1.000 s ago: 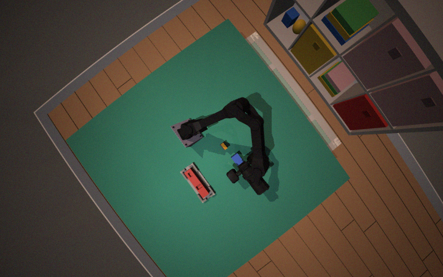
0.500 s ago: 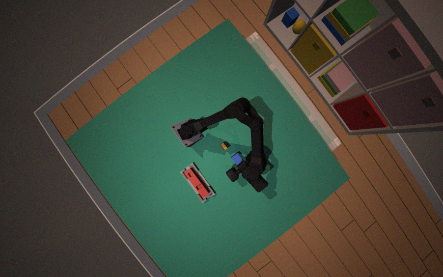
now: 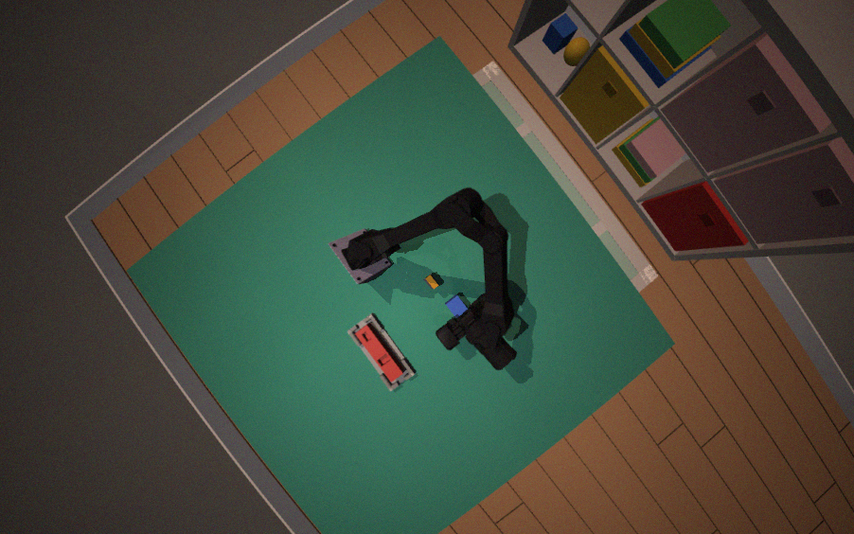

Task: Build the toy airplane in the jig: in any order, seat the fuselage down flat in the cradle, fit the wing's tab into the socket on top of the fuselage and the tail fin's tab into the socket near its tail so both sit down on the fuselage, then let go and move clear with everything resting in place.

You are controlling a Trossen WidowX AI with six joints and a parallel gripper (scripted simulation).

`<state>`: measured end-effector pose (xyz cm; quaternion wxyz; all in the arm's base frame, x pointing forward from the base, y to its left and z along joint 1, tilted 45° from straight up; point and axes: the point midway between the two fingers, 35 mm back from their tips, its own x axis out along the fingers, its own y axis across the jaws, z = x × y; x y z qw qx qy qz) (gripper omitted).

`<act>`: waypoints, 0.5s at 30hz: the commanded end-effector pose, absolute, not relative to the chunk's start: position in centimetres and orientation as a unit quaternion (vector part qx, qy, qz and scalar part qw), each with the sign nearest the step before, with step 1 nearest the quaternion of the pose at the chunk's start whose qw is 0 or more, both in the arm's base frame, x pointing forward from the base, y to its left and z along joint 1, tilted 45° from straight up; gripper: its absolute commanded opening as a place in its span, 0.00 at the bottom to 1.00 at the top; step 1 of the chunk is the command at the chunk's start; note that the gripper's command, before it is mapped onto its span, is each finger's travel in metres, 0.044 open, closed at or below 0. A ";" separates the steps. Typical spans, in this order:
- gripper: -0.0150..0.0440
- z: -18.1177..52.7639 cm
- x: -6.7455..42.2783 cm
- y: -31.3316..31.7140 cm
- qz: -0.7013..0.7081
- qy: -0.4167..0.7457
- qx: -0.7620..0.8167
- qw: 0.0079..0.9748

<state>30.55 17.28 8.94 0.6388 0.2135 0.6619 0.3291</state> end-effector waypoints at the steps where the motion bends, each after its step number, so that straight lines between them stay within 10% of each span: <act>1: 0.42 8.9 30.5 17.4 0.330 0.662 0.214 0.638; 5: 0.25 9.1 30.6 17.1 0.333 0.663 0.210 0.636; 15: 0.25 10.4 31.1 15.8 0.334 0.664 0.206 0.636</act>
